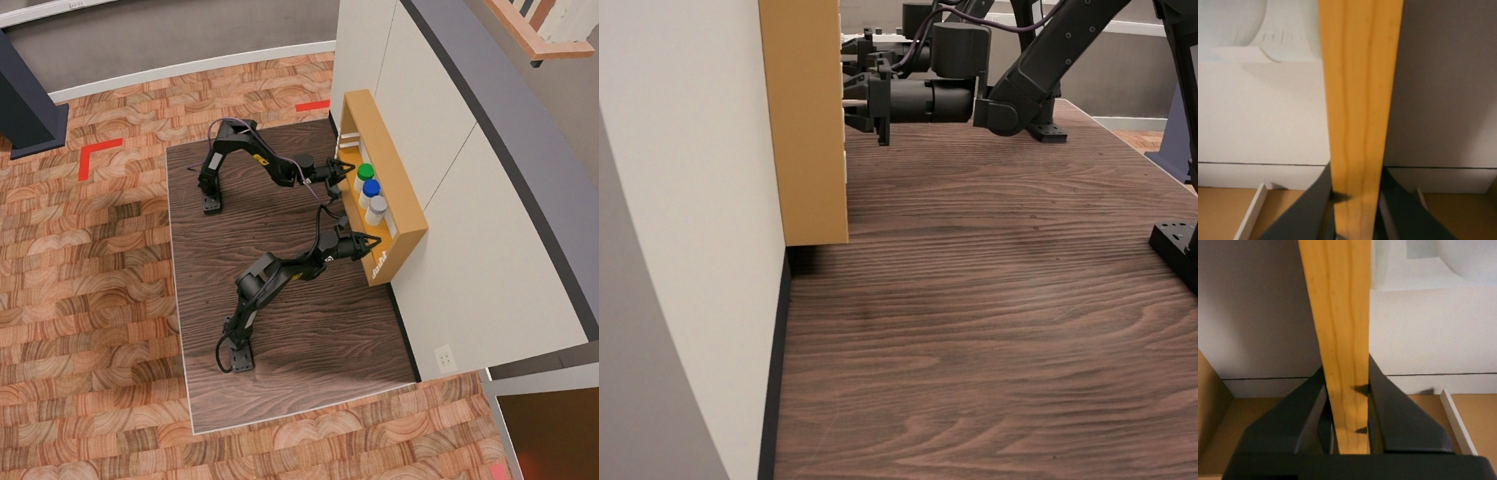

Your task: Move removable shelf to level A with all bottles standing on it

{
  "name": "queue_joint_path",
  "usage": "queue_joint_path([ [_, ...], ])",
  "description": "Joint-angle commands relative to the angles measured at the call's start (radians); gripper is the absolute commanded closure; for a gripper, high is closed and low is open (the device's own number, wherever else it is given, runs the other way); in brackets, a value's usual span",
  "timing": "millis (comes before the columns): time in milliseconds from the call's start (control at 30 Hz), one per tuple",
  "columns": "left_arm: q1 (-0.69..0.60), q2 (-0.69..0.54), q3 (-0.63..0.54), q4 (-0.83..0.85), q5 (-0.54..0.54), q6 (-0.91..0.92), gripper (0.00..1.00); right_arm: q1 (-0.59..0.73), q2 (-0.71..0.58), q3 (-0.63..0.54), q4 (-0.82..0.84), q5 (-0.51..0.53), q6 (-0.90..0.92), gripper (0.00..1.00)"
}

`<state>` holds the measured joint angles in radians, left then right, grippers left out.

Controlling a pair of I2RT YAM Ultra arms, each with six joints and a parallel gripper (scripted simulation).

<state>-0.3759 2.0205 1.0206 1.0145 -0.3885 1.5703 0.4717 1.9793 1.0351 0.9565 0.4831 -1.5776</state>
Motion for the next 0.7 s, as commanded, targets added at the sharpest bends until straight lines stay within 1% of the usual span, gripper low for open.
queue_joint_path([
  [0, 0.01, 0.005, 0.026, -0.035, 0.006, 0.001, 1.0, -0.01, 0.003, 0.02, -0.029, -0.006, 0.007, 1.0],
  [667, 0.01, -0.01, 0.033, -0.056, 0.006, 0.001, 1.0, -0.01, -0.011, 0.028, -0.05, -0.006, 0.006, 1.0],
])
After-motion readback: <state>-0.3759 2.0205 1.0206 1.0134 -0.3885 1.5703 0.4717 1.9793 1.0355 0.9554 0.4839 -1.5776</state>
